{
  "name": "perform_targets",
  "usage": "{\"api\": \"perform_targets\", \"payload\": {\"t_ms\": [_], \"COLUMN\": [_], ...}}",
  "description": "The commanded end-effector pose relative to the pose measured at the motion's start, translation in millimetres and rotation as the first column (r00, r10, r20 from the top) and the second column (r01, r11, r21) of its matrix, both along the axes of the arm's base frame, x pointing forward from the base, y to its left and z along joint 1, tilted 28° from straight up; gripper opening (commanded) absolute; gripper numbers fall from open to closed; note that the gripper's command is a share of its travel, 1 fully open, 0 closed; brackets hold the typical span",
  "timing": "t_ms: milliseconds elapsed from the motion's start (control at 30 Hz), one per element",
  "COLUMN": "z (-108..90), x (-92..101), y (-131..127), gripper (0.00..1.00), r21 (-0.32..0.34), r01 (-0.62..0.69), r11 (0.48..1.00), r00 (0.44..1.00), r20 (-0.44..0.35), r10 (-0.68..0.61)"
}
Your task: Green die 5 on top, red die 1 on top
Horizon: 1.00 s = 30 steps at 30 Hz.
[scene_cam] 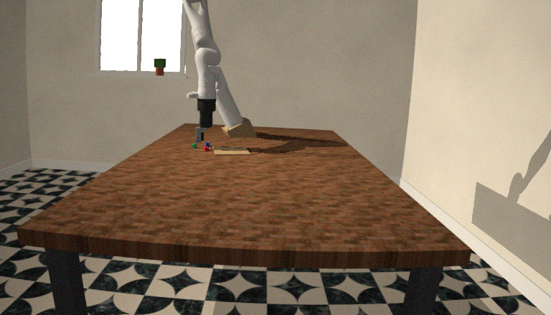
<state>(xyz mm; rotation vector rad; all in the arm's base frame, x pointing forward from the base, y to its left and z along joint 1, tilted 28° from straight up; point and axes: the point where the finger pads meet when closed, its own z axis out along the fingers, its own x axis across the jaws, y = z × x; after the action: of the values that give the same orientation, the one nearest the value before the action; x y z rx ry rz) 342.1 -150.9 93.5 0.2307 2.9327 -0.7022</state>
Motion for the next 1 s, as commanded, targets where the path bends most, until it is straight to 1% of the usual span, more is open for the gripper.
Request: {"api": "perform_targets", "payload": {"t_ms": [0,733,967], "z": [0.2,0.1,-6.2], "x": [0.4,0.3,-7.1], "y": [0,0,11], "gripper": [1.00,1.00,1.00], "r21": [0.000,0.000,0.000], "r01": [-0.001,-0.001,-0.001], "r11": [1.000,1.000,1.000], "r00": [1.000,1.000,1.000], "r20": [0.001,0.001,0.001], "r10": [0.001,0.001,0.001]}}
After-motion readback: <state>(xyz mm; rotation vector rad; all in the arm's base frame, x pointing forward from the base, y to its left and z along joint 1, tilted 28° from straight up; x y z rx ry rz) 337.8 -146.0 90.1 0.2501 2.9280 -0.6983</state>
